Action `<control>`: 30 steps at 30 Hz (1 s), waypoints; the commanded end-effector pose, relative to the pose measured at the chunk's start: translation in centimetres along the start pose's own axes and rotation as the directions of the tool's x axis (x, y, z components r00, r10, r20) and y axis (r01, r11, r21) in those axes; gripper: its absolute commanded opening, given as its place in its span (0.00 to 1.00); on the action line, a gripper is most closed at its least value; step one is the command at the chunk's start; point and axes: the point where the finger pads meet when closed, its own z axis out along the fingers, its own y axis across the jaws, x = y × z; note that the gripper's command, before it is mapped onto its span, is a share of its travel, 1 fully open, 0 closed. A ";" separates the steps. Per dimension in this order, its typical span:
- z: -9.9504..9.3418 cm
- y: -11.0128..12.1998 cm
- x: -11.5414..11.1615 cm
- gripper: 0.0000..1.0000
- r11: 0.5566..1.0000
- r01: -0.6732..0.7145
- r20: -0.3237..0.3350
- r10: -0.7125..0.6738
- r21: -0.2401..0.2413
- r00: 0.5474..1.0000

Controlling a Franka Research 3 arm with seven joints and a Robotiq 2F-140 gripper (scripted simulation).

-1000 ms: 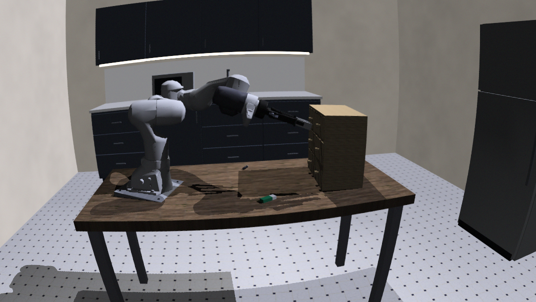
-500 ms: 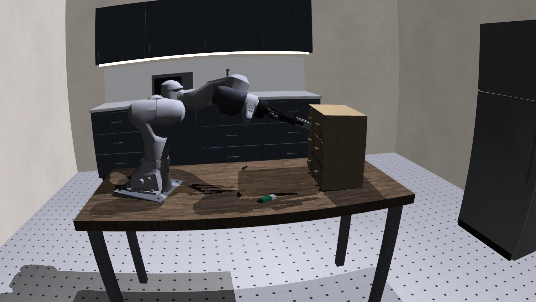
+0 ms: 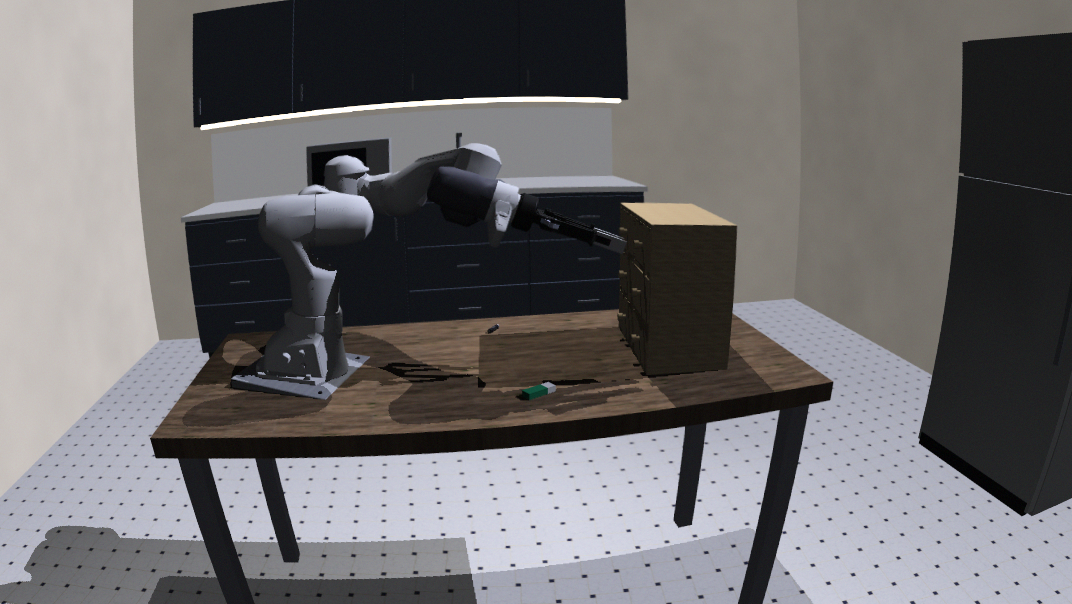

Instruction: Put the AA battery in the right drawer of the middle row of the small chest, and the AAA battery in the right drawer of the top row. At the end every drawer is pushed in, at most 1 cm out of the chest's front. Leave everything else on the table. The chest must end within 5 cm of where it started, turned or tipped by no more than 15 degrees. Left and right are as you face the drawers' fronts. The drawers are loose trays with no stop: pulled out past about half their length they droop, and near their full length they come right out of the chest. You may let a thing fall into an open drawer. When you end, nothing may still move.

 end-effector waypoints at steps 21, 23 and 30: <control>0.4 0.0 -0.1 0.20 1.000 0.005 0.001 -0.005 0.000 1.000; 0.6 0.0 -0.2 0.20 1.000 0.005 0.001 -0.005 0.000 1.000; 1.7 0.0 -0.6 0.20 1.000 0.005 0.001 -0.005 0.000 1.000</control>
